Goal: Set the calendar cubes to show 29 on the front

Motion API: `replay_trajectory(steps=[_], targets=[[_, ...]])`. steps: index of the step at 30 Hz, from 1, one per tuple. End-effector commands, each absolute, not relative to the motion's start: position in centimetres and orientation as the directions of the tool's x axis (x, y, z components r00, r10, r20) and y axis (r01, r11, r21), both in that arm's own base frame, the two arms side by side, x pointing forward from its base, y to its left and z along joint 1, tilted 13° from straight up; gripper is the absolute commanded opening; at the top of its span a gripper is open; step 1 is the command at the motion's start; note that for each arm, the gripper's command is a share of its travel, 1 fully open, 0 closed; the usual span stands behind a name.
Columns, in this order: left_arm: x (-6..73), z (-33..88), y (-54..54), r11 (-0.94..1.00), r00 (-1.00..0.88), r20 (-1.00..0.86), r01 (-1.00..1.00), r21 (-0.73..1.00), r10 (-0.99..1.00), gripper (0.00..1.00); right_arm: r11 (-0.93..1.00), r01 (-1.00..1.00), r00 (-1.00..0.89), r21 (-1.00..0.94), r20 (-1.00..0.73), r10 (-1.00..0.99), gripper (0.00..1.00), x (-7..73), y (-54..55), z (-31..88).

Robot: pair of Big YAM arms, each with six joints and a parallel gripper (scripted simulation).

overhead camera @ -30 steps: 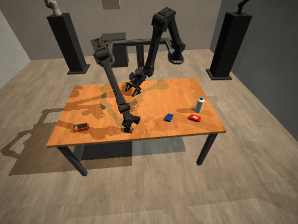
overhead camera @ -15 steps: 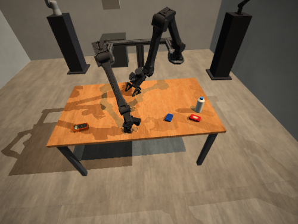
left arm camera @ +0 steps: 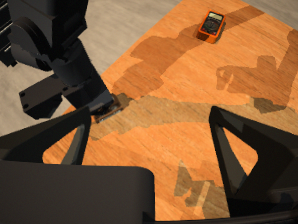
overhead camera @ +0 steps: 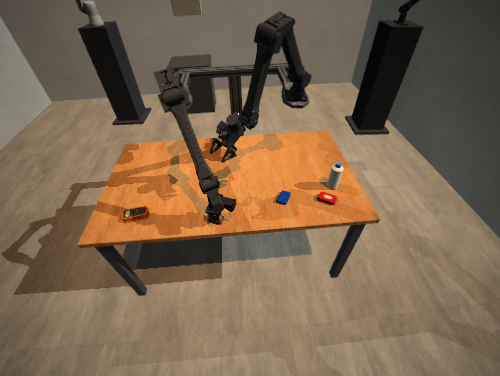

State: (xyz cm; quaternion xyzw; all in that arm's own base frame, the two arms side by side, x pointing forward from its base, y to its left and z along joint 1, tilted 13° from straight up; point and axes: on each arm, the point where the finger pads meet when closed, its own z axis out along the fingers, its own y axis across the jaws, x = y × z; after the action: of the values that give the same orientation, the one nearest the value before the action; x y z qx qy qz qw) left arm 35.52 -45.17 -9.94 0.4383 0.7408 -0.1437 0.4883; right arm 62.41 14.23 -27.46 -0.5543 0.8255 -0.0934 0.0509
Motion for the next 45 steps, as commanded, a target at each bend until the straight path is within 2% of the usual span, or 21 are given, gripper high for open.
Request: replay_trajectory(steps=[1,3,5,6,21,22,33,41,43,45], targets=[[35.8,-9.3,-45.7,0.575,-0.129,-0.857,0.789,0.216,0.499,1.00,0.378,-0.900,-0.390,-0.216,0.013,-0.921,0.26,63.2,14.2,-26.9],[35.8,-9.3,-45.7,0.575,-0.129,-0.857,0.789,0.216,0.499,1.00,0.378,-0.900,-0.390,-0.216,0.013,-0.921,0.26,63.2,14.2,-26.9],[35.8,-9.3,-45.7,0.575,-0.129,-0.857,0.789,0.216,0.499,1.00,0.378,-0.900,-0.389,-0.218,0.011,-0.921,0.49,63.3,14.3,-26.8],[35.8,-9.3,-45.7,0.575,-0.129,-0.857,0.789,0.216,0.499,1.00,0.378,-0.900,-0.389,-0.219,0.010,-0.921,0.56,63.3,14.3,-26.8],[35.8,-9.3,-45.7,0.575,-0.129,-0.857,0.789,0.216,0.499,1.00,0.368,-0.908,-0.380,-0.202,0.024,-0.925,0.56,62.4,14.7,-23.5],[35.8,-9.3,-45.7,0.575,-0.129,-0.857,0.789,0.216,0.499,1.00,0.367,-0.904,-0.379,-0.218,0.011,-0.925,0.64,62.4,15.4,-23.4],[35.8,-9.3,-45.7,0.575,-0.129,-0.857,0.789,0.216,0.499,1.00,0.367,-0.907,-0.380,-0.204,0.025,-0.925,0.64,59.4,16.0,-18.1],[35.8,-9.3,-45.7,0.575,-0.129,-0.857,0.789,0.216,0.499,1.00,0.366,-0.900,-0.376,-0.235,-0.001,-0.927,0.64,61.9,15.5,-18.6],[35.8,-9.3,-45.7,0.575,-0.129,-0.857,0.789,0.216,0.499,1.00,0.405,-0.884,-0.414,-0.236,-0.012,-0.910,0.87,61.4,15.3,-19.1],[35.8,-9.3,-45.7,0.575,-0.129,-0.857,0.789,0.216,0.499,1.00,0.405,-0.884,-0.414,-0.236,-0.012,-0.910,0.87,61.4,15.3,-19.1]])
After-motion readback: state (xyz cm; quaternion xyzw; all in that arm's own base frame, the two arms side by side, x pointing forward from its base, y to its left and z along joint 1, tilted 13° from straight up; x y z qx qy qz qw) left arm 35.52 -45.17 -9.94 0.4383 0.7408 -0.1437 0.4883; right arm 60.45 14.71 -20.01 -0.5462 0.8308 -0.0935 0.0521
